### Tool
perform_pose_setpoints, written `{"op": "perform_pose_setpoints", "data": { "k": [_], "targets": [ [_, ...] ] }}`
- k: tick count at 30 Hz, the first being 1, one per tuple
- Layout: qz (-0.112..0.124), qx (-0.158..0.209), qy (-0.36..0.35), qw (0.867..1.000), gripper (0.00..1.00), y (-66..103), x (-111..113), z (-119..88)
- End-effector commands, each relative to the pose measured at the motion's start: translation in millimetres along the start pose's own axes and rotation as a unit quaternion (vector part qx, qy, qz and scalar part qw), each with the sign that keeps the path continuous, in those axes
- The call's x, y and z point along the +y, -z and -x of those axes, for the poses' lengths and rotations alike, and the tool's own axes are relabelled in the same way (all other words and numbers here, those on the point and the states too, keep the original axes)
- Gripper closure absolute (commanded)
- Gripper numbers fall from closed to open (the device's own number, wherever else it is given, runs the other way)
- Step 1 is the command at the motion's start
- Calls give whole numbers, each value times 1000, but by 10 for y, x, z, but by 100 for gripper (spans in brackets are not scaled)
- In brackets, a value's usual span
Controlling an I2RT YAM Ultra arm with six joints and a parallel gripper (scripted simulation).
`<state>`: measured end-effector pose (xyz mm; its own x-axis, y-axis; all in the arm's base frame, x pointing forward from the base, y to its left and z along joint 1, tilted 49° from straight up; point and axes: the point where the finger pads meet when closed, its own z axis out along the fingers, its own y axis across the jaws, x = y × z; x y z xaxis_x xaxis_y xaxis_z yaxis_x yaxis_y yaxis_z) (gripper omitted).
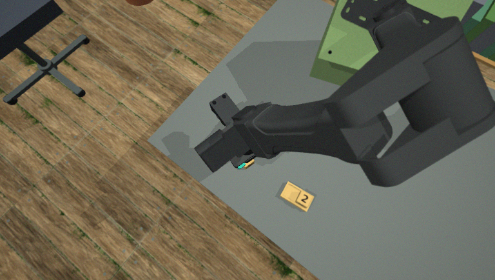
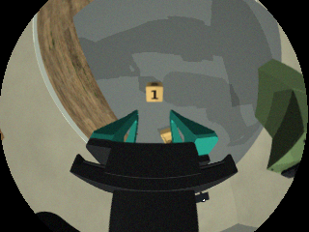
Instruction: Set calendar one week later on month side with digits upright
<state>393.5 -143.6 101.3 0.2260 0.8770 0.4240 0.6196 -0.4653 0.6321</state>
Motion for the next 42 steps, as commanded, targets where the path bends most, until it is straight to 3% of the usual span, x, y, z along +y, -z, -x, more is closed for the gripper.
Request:
{"op": "perform_pose_setpoints", "data": {
  "k": [1, 42],
  "targets": [
    [2, -3, -1, 1000, 53, -1, 18, 20],
    [2, -3, -1, 1000, 53, -461, 20, 23]
  ]
}}
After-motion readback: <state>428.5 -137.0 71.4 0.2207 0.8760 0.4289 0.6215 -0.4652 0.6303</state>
